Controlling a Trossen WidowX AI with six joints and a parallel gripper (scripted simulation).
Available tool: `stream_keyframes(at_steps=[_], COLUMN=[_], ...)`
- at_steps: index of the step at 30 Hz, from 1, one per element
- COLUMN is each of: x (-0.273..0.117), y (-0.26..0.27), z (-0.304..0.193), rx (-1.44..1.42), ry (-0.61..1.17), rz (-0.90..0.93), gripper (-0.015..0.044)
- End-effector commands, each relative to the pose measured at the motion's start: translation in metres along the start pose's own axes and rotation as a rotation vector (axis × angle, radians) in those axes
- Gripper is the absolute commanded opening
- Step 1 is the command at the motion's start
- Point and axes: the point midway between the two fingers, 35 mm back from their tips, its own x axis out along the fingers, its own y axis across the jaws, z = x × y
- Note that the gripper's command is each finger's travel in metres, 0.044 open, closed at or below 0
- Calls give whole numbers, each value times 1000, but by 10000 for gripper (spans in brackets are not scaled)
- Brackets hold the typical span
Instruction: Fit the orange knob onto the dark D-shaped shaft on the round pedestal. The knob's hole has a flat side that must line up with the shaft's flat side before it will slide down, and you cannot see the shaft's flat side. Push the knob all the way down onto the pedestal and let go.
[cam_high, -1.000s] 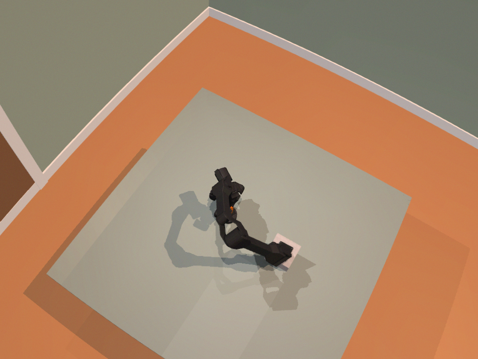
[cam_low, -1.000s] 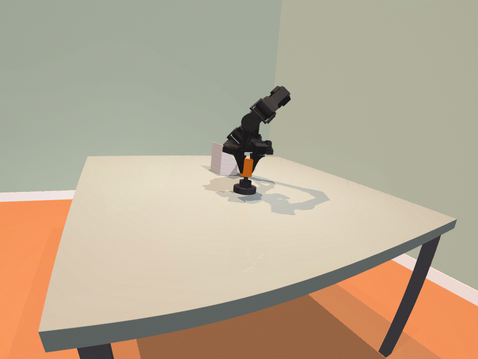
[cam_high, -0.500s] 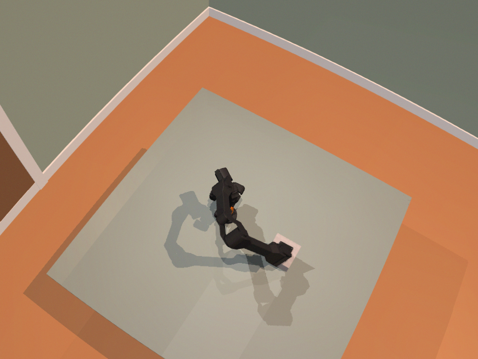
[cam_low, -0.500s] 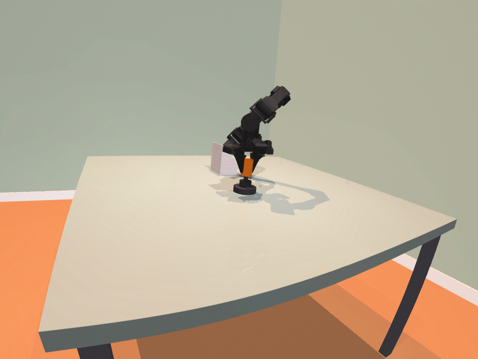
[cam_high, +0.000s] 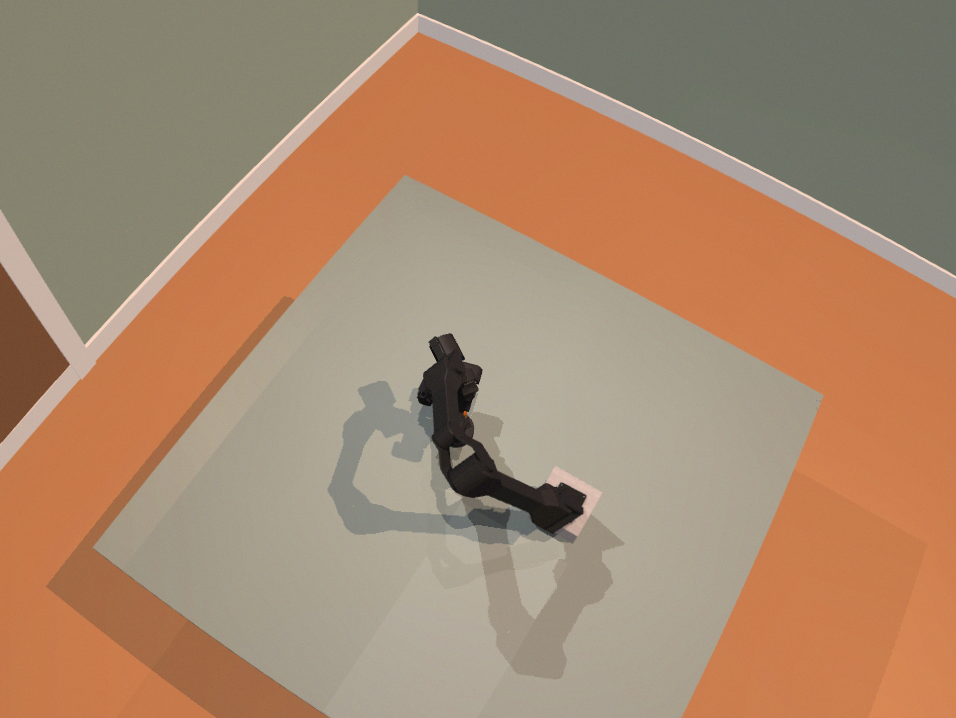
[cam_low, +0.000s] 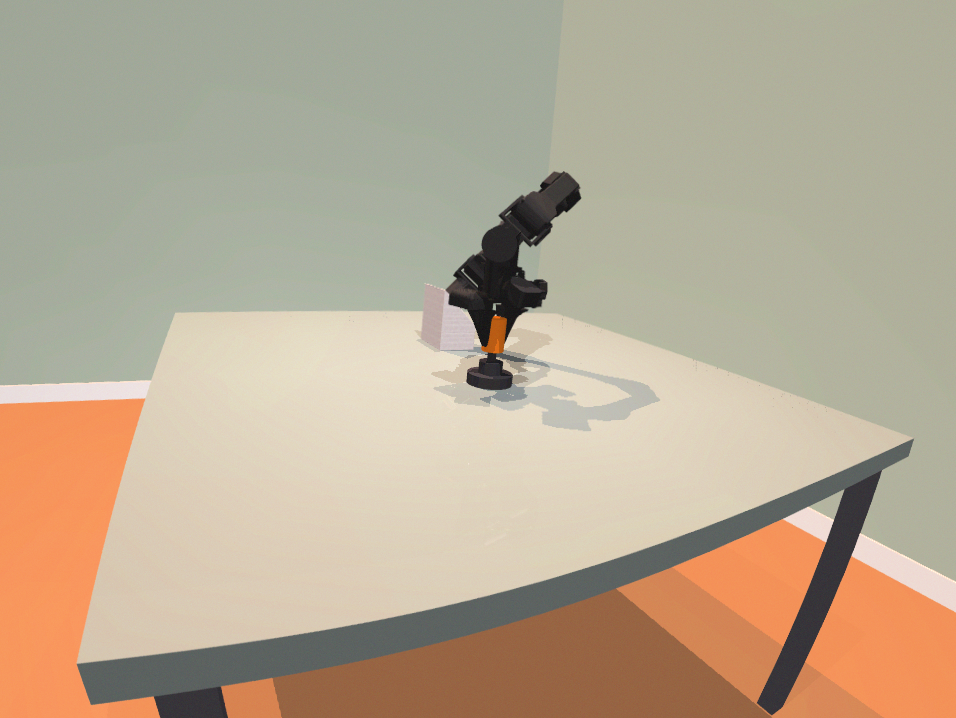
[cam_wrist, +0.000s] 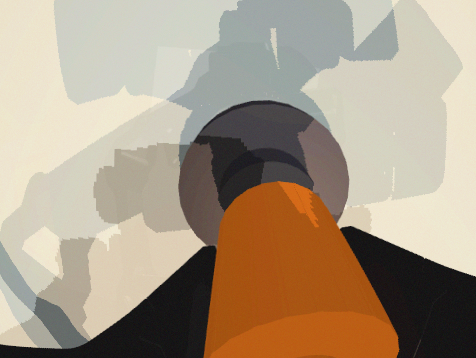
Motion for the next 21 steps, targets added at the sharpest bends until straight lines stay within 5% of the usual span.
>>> stream_keyframes(at_steps=[1, 21], x=[1, 0], y=[-2, 2], z=[0, 0], rx=[-7, -7], ry=[-2, -2], rz=[-2, -2], gripper=[0, 0])
